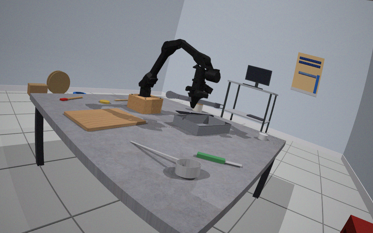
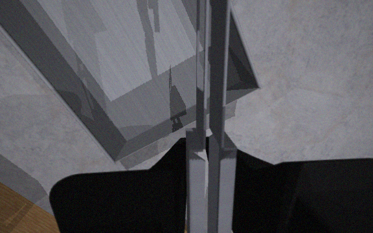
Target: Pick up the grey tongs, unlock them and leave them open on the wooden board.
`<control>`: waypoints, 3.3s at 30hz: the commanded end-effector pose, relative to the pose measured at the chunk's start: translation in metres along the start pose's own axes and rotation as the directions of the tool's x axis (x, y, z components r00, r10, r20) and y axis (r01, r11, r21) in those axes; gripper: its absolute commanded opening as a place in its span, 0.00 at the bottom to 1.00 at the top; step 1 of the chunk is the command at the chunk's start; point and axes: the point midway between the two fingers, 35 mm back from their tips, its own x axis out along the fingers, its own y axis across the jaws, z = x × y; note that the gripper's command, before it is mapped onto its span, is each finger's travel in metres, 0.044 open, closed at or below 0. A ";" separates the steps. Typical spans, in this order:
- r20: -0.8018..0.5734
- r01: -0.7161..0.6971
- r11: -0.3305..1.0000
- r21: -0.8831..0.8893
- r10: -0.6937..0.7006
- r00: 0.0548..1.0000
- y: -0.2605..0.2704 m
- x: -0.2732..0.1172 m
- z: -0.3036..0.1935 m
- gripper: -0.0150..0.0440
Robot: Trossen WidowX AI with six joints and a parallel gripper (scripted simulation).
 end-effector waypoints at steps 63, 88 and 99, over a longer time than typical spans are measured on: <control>-0.004 -0.007 -0.851 0.526 -0.011 1.000 -0.054 -0.004 -0.106 0.00; -0.008 -0.014 -0.968 -0.251 -0.012 1.000 -0.064 -0.005 -0.142 0.00; -0.015 -0.012 -0.996 -0.086 -0.011 1.000 -0.069 -0.005 -0.186 0.00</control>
